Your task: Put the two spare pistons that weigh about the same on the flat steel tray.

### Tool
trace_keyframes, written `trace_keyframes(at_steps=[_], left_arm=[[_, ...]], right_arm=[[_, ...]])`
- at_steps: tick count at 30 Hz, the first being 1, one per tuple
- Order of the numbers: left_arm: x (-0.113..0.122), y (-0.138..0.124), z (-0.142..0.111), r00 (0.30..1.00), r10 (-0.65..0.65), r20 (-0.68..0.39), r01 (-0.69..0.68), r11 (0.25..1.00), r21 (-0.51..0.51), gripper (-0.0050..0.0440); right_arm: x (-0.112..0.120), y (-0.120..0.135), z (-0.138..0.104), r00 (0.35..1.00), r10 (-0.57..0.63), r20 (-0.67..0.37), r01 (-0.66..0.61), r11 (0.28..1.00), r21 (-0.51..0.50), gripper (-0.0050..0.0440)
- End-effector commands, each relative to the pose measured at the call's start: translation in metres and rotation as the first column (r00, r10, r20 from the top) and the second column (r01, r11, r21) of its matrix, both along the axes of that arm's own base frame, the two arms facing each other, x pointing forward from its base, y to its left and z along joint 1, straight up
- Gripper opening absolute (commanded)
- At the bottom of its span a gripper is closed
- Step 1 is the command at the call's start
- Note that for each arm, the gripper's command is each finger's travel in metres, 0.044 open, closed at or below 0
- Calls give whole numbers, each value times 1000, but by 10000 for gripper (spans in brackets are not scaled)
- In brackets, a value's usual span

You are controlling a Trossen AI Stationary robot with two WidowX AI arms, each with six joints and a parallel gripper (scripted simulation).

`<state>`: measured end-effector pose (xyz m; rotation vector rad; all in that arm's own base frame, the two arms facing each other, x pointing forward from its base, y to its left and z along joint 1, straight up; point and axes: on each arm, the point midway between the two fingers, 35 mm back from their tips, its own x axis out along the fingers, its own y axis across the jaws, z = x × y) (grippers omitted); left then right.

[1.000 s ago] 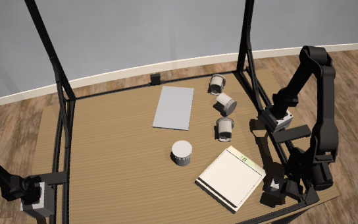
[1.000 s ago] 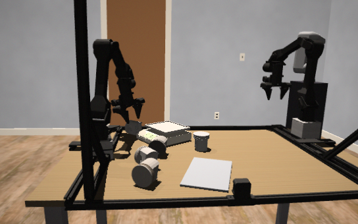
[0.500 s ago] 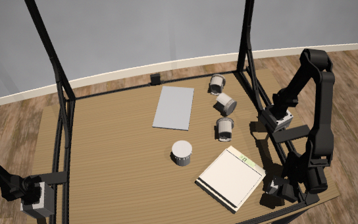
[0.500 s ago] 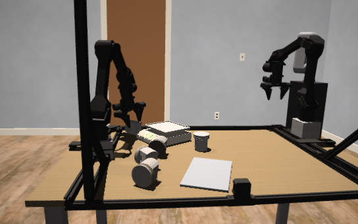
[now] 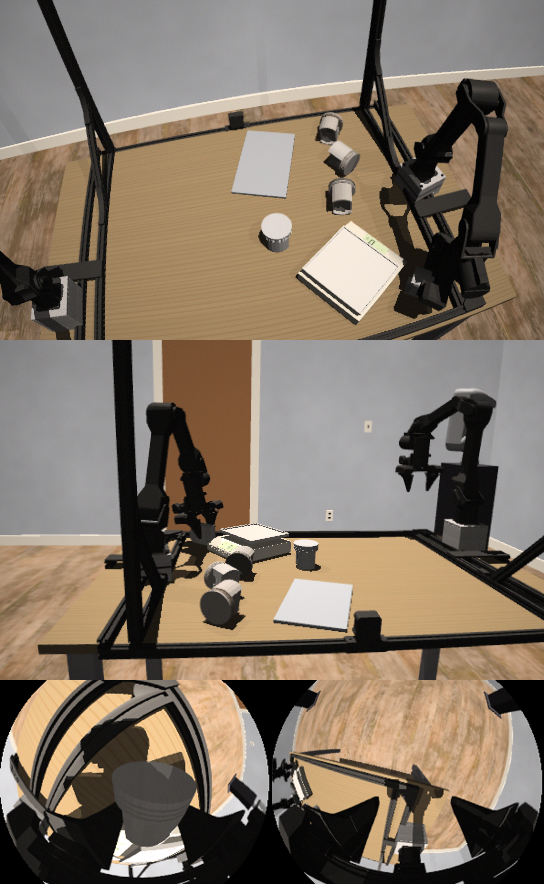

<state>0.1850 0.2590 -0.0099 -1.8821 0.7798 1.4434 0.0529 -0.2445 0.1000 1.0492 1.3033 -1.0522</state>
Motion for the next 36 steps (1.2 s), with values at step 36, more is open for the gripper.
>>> trace_keyframes(at_steps=[36], left_arm=[[-1, -3, 14, 1000, 2, -3, -2, 1000, -15, 158]], right_arm=[[0, 0, 0, 1000, 1, 2, -1, 1000, 1, 440]])
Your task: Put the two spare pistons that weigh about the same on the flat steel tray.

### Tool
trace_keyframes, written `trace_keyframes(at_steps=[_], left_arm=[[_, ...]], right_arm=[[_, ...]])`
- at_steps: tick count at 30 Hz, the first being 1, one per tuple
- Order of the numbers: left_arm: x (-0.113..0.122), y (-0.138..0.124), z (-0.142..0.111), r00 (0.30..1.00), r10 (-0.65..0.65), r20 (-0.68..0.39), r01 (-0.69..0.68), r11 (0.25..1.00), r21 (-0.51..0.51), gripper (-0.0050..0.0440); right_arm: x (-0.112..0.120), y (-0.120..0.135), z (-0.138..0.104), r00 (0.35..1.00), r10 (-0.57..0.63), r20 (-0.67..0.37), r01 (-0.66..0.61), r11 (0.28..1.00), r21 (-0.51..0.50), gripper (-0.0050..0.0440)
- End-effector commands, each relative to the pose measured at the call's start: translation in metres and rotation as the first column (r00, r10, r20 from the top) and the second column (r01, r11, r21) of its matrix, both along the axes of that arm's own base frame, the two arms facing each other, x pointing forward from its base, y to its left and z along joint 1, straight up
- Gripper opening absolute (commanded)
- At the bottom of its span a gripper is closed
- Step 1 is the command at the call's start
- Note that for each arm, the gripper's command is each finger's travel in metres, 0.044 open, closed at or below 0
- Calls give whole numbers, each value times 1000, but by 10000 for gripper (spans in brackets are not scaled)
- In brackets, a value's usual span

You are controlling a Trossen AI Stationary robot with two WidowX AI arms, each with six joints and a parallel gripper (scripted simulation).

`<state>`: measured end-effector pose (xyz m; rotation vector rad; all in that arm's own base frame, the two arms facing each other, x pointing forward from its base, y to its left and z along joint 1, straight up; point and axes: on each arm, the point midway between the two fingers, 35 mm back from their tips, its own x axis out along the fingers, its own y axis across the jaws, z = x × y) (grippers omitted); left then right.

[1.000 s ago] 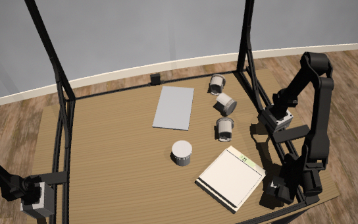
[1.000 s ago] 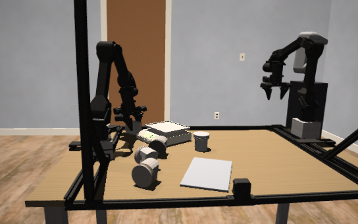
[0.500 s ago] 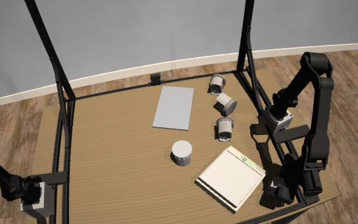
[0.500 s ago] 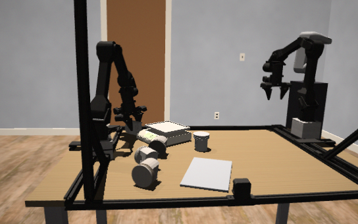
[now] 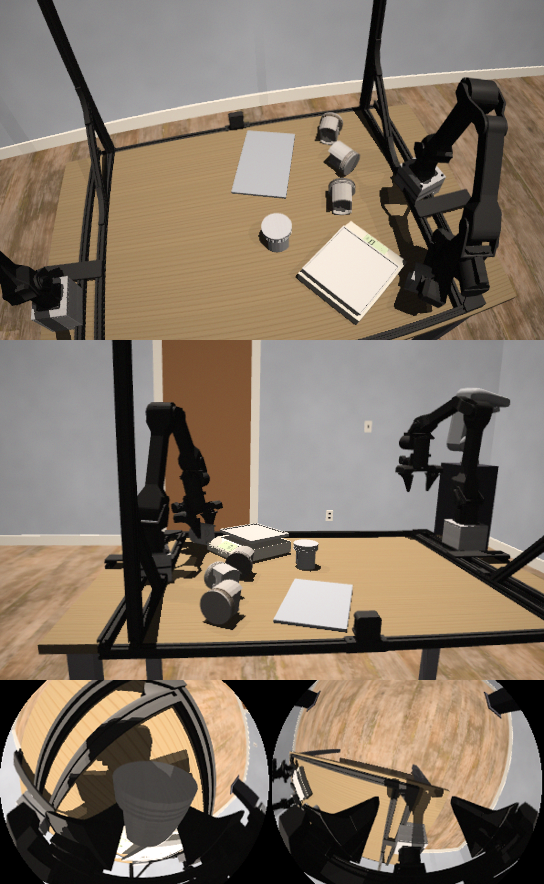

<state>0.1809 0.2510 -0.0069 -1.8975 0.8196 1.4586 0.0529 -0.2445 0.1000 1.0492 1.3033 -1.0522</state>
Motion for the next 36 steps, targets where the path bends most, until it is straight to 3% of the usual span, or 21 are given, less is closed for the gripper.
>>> trace_keyframes(at_steps=[1, 36], left_arm=[[3, 5, 13, 1000, 1, 16, -2, 1000, 21, 158], [3, 5, 64, 1000, 1, 16, -2, 1000, 21, 158]], right_arm=[[0, 0, 0, 1000, 1, 2, -1, 1000, 1, 440], [0, 0, 0, 1000, 1, 2, -1, 1000, 1, 440]])
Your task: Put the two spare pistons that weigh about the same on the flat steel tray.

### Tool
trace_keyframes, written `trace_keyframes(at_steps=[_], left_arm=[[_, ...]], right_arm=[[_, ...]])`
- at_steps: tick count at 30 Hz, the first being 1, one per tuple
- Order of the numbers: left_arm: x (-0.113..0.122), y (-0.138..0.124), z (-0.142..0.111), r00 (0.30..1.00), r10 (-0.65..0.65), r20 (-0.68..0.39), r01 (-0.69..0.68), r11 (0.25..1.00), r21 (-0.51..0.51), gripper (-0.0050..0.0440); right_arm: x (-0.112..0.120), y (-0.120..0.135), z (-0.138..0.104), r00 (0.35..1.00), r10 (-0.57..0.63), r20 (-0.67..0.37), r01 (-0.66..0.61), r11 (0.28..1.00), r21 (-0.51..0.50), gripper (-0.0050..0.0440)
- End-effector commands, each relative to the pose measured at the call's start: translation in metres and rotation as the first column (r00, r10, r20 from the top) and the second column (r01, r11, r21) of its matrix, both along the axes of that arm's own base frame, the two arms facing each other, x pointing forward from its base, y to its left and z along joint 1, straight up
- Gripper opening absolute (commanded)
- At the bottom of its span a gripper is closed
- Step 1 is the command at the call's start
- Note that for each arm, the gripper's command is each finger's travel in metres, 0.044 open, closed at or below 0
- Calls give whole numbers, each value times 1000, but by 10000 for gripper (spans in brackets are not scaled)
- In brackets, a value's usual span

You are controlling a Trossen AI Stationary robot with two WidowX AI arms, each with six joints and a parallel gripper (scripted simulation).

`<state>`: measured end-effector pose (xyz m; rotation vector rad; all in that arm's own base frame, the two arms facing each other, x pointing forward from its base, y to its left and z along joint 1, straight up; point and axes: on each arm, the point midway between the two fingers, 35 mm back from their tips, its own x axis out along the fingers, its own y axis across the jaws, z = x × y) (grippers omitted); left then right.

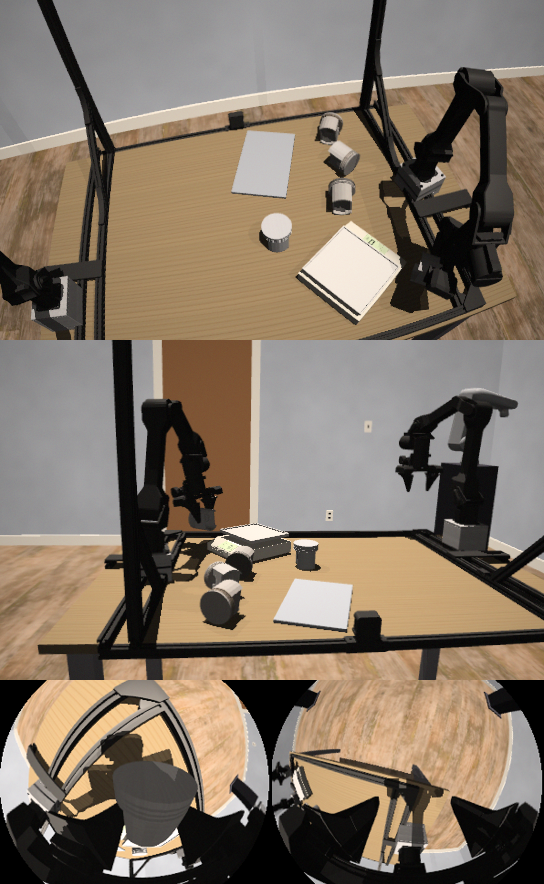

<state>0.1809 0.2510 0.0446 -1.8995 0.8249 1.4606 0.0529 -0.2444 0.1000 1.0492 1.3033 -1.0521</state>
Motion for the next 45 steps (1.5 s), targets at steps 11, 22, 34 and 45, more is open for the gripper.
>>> trace_keyframes(at_steps=[11, 22, 34, 45], left_arm=[[4, 5, 23, 1000, 0, 20, 0, 1000, 31, 158], [12, -4, 34, 996, -82, 25, 80, 995, 58, 158], [36, -45, 51, 941, -339, 2, 337, 937, 94, 158], [57, -82, 65, 835, -550, -26, 548, 828, 120, 158]], right_arm=[[0, 0, 0, 1000, 1, 2, -1, 1000, 1, 440], [0, 0, 0, 1000, 1, 2, -1, 1000, 1, 440], [0, 0, 0, 1000, 1, 2, -1, 1000, 1, 440], [0, 0, 0, 1000, 1, 2, -1, 1000, 1, 440]])
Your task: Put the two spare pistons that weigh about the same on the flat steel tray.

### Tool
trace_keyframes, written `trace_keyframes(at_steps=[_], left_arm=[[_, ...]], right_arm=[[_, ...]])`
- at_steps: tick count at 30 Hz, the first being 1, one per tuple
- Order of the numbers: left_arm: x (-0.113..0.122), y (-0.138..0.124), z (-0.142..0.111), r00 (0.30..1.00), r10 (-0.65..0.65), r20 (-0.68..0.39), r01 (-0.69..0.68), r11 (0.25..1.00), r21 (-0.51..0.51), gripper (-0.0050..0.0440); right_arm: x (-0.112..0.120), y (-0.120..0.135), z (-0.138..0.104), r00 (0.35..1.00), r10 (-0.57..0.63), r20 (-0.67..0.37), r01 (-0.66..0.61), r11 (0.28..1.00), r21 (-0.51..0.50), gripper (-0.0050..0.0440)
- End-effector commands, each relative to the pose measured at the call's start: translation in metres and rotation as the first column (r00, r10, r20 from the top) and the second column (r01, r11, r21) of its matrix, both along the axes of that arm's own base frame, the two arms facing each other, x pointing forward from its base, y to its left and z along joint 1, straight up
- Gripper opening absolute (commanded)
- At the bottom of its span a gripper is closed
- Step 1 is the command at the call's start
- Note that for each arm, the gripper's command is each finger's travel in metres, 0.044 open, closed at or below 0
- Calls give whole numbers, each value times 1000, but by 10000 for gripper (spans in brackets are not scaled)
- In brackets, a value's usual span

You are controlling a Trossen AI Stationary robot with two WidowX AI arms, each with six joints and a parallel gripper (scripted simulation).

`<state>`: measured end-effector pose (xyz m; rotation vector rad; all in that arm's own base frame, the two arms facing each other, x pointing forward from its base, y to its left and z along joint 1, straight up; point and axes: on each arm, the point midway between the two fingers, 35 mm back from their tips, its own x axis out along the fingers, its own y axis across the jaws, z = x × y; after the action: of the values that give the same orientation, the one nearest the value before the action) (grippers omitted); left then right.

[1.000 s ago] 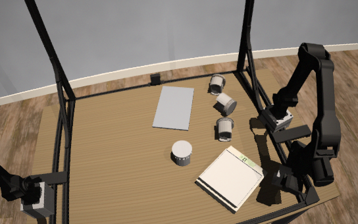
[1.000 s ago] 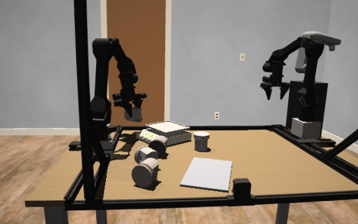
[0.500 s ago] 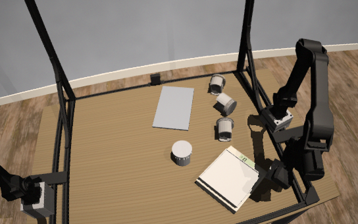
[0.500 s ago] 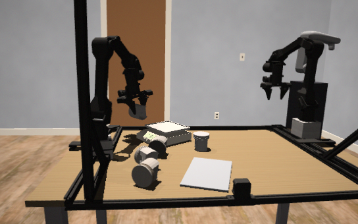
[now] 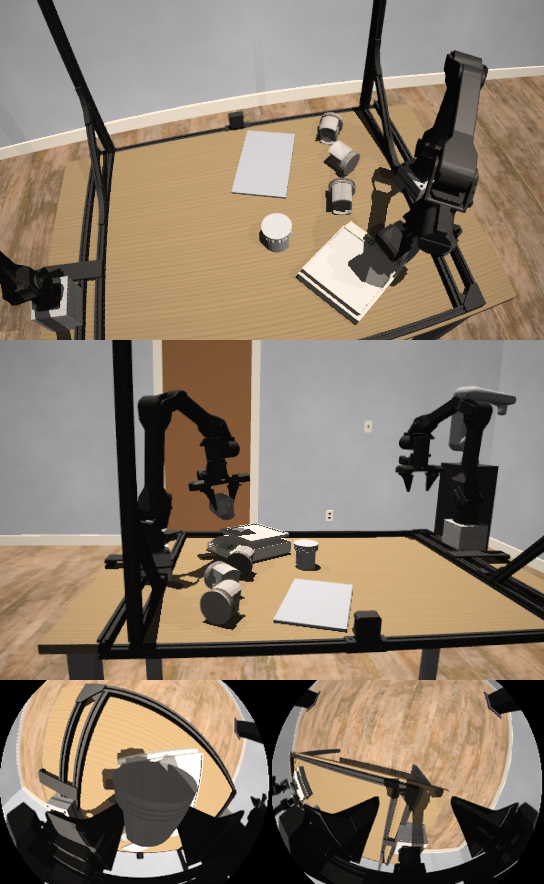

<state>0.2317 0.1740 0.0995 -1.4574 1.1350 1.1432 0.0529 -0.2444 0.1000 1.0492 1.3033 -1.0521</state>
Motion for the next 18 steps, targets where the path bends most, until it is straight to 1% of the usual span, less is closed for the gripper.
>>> trace_keyframes(at_steps=[1, 6, 12, 13, 15, 18], left_arm=[[8, -9, 12, 997, -77, 13, 77, 997, 32, 158], [20, -30, 20, 978, -207, 2, 207, 977, 50, 158], [34, -54, 30, 933, -359, -13, 359, 931, 71, 158], [35, -56, 31, 924, -383, -16, 383, 921, 74, 158], [35, -56, 31, 924, -383, -16, 383, 921, 74, 158], [35, -56, 31, 890, -454, -25, 455, 887, 83, 158]], right_arm=[[0, 0, 0, 1000, 1, 2, -1, 1000, 1, 440], [0, 0, 0, 1000, 1, 2, -1, 1000, 1, 440], [0, 0, 0, 1000, 1, 2, -1, 1000, 1, 440], [0, 0, 0, 1000, 1, 2, -1, 1000, 1, 440], [0, 0, 0, 1000, 1, 2, -1, 1000, 1, 440], [0, 0, 0, 1000, 1, 2, -1, 1000, 1, 440]])
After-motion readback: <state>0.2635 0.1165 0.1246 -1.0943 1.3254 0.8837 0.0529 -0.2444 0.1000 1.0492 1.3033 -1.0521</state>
